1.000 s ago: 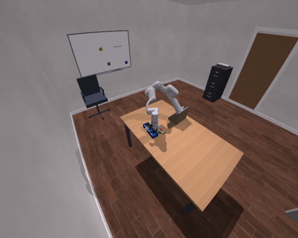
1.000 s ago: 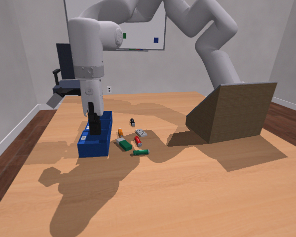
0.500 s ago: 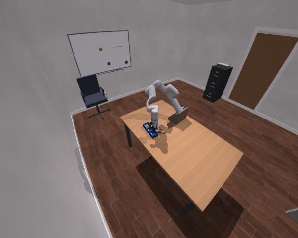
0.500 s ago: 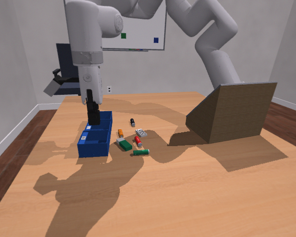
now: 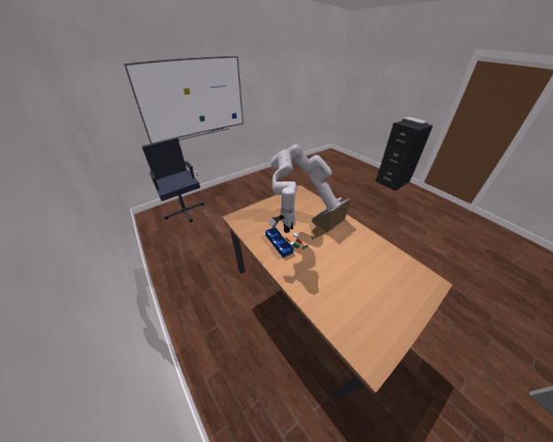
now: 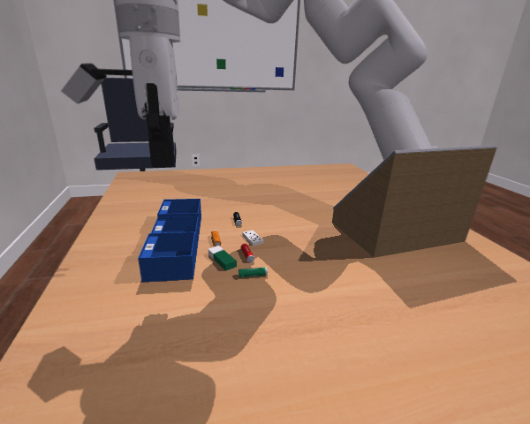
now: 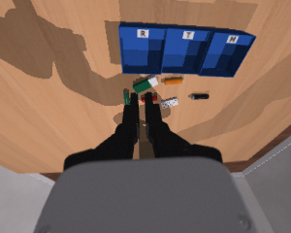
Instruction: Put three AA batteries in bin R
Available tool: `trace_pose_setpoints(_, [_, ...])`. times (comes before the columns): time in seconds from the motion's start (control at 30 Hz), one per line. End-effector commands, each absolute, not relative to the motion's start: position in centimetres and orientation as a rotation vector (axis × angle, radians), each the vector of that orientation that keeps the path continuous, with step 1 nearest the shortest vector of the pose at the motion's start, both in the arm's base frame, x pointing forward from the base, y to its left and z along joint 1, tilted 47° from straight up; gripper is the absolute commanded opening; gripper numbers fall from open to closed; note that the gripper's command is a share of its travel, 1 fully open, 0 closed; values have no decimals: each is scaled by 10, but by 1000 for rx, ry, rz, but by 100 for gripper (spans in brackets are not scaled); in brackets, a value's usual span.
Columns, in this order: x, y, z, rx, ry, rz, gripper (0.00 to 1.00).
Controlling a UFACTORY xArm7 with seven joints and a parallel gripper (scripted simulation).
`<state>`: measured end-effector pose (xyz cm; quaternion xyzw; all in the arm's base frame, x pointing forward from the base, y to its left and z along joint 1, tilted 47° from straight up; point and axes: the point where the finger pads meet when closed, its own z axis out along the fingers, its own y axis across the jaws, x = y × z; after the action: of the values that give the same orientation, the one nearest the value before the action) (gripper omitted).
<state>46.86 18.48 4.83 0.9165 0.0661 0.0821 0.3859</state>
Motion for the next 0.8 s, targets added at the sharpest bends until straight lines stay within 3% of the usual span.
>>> trace_pose_setpoints(0.0, [466,195,59,2331,166,208,7])
trace_pose_setpoints(0.37, [466,195,59,2331,166,208,7])
trace_pose_setpoints(0.4, [463,187,60,2324,224,183,28])
trace_pose_setpoints(0.77, [434,118,68,2256,547,36,28])
